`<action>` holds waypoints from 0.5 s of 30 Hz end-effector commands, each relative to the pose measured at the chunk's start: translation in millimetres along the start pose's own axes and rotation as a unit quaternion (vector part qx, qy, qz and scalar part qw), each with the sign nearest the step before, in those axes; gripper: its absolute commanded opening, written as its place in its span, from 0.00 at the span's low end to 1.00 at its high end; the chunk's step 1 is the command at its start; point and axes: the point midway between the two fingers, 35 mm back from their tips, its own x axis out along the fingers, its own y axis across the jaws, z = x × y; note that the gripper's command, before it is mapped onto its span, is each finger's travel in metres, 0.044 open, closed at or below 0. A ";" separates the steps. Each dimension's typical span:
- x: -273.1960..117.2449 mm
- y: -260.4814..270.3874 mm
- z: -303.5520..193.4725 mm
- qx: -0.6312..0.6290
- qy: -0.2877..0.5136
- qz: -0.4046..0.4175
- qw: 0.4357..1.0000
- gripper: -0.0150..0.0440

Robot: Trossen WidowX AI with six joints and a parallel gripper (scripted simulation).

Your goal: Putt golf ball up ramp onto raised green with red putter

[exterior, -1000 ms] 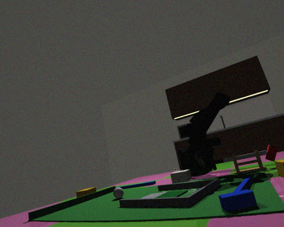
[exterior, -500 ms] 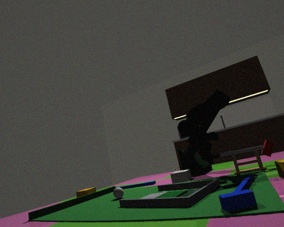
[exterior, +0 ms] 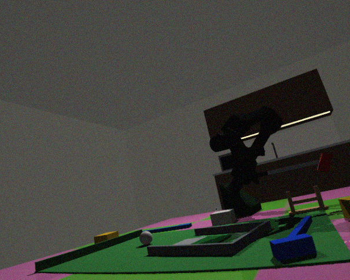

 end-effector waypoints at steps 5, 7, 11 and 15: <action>-7.6 -6.9 -10.8 0.037 0.008 -0.004 0.999 0.25; -11.9 -12.1 -20.5 0.068 0.015 -0.007 0.998 0.25; -20.8 -21.1 -40.9 0.128 0.028 -0.014 0.991 0.25; -30.4 -28.5 -62.2 0.188 0.041 -0.022 0.981 0.25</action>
